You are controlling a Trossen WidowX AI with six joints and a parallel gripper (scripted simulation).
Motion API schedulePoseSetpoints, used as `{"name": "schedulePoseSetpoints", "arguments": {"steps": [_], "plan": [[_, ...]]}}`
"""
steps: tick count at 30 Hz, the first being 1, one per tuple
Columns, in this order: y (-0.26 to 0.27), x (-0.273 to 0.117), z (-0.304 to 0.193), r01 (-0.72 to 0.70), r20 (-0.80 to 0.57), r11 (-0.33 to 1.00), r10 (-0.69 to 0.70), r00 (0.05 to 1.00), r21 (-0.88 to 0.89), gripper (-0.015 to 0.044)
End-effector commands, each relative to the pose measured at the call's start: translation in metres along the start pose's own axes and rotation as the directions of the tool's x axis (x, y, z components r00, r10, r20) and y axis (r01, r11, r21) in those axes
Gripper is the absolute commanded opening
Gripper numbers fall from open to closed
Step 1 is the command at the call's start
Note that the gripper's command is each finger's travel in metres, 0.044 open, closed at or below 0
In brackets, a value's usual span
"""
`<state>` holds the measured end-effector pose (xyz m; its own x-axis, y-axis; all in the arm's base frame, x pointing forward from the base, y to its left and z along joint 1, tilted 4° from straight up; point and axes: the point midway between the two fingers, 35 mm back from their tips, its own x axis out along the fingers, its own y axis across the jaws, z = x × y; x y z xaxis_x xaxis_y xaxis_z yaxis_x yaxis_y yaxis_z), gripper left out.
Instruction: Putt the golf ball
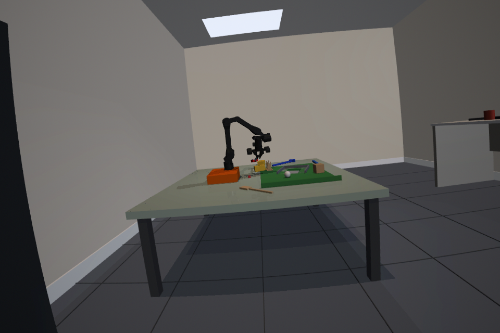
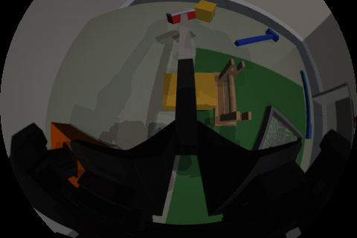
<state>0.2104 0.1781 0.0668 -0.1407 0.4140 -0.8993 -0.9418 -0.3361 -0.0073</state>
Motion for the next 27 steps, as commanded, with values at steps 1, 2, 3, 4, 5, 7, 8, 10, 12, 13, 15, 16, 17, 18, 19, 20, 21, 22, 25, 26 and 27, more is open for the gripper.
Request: {"name": "schedulePoseSetpoints", "arguments": {"steps": [1, 2, 3, 4, 5, 7, 8, 10, 12, 13, 15, 16, 17, 18, 19, 20, 21, 22, 25, 26, 27], "plan": [[0.001, -0.025, 0.015, 0.009, 0.005, 1.000, -0.009, 1.000, -0.002, 0.0000], [0.002, -0.030, 0.018, 0.009, 0.005, 1.000, -0.009, 1.000, -0.002, 0.0000], [0.003, -0.033, 0.019, 0.009, 0.005, 1.000, -0.009, 1.000, -0.002, 0.0000], [0.003, -0.034, 0.020, 0.009, 0.005, 1.000, -0.009, 1.000, -0.002, 0.0000], [0.003, -0.034, 0.020, 0.009, 0.005, 1.000, -0.009, 1.000, -0.002, 0.0000], [0.001, -0.028, 0.013, 0.015, -0.002, 1.000, -0.015, 1.000, 0.002, 0.0000], [-0.002, -0.030, 0.012, 0.025, -0.006, 1.000, -0.025, 1.000, 0.010, 0.0000], [-0.008, -0.036, 0.006, 0.059, -0.020, 0.998, -0.058, 0.998, 0.037, 0.0000], [-0.017, -0.045, -0.003, 0.108, -0.041, 0.991, -0.105, 0.994, 0.076, 0.0000], [-0.022, -0.050, -0.007, 0.134, -0.053, 0.986, -0.129, 0.990, 0.096, 0.0000], [-0.030, -0.060, -0.017, 0.186, -0.079, 0.973, -0.176, 0.981, 0.135, 0.0000], [-0.033, -0.064, -0.020, 0.201, -0.093, 0.967, -0.189, 0.978, 0.156, 0.0000], [-0.037, -0.069, -0.025, 0.221, -0.112, 0.958, -0.204, 0.973, 0.180, 0.0000], [-0.041, -0.075, -0.030, 0.243, -0.131, 0.948, -0.219, 0.967, 0.207, 0.0000], [-0.045, -0.080, -0.034, 0.261, -0.147, 0.938, -0.232, 0.962, 0.228, 0.0000], [-0.047, -0.084, -0.037, 0.275, -0.161, 0.930, -0.241, 0.957, 0.245, 0.0000], [-0.049, -0.088, -0.040, 0.289, -0.174, 0.922, -0.250, 0.953, 0.258, 0.0000], [-0.051, -0.091, -0.044, 0.304, -0.188, 0.914, -0.259, 0.947, 0.270, 0.0000], [-0.057, -0.103, -0.056, 0.349, -0.242, 0.891, -0.285, 0.928, 0.291, 0.0000], [-0.058, -0.106, -0.060, 0.361, -0.262, 0.884, -0.288, 0.921, 0.296, 0.0000], [-0.060, -0.110, -0.064, 0.376, -0.290, 0.876, -0.291, 0.912, 0.302, 0.0000]]}}
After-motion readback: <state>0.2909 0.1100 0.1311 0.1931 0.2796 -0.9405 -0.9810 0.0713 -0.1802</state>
